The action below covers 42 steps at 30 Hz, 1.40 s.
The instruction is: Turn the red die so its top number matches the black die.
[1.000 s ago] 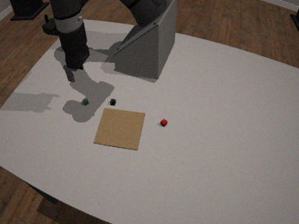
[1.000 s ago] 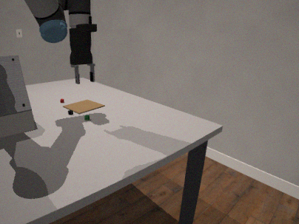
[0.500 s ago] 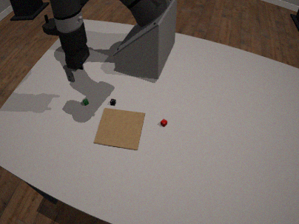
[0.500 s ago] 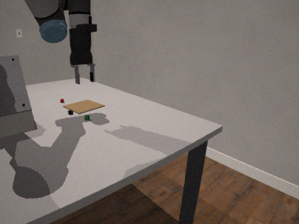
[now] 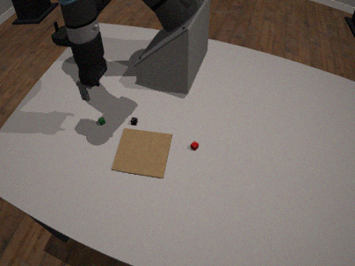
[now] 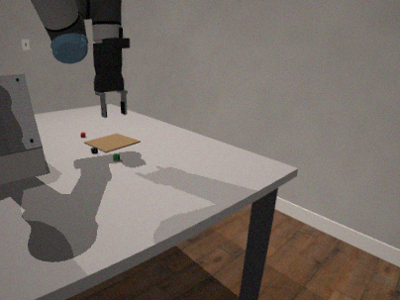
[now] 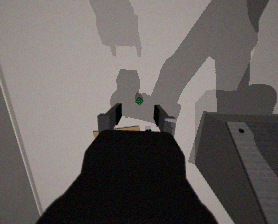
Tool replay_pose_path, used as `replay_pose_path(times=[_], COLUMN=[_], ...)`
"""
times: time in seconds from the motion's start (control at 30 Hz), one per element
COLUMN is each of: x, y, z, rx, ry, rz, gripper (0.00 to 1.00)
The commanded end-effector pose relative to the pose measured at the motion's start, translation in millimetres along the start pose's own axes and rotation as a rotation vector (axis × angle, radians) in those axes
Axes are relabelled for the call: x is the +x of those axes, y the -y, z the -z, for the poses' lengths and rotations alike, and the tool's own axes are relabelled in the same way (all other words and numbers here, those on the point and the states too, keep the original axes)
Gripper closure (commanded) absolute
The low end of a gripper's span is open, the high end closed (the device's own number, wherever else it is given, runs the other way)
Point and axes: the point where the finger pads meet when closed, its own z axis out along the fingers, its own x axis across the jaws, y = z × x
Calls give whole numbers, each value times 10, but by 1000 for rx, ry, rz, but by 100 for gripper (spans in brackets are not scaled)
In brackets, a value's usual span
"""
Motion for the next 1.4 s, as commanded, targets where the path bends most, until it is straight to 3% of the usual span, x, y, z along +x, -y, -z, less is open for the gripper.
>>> replay_pose_path(times=[0.0,0.83,1.37], x=[-3,-6,-6], y=[0,1,1], z=[-118,-895,-1033], rx=[0,0,0], ry=[2,2,2], rz=[0,0,0], gripper=[0,0,0])
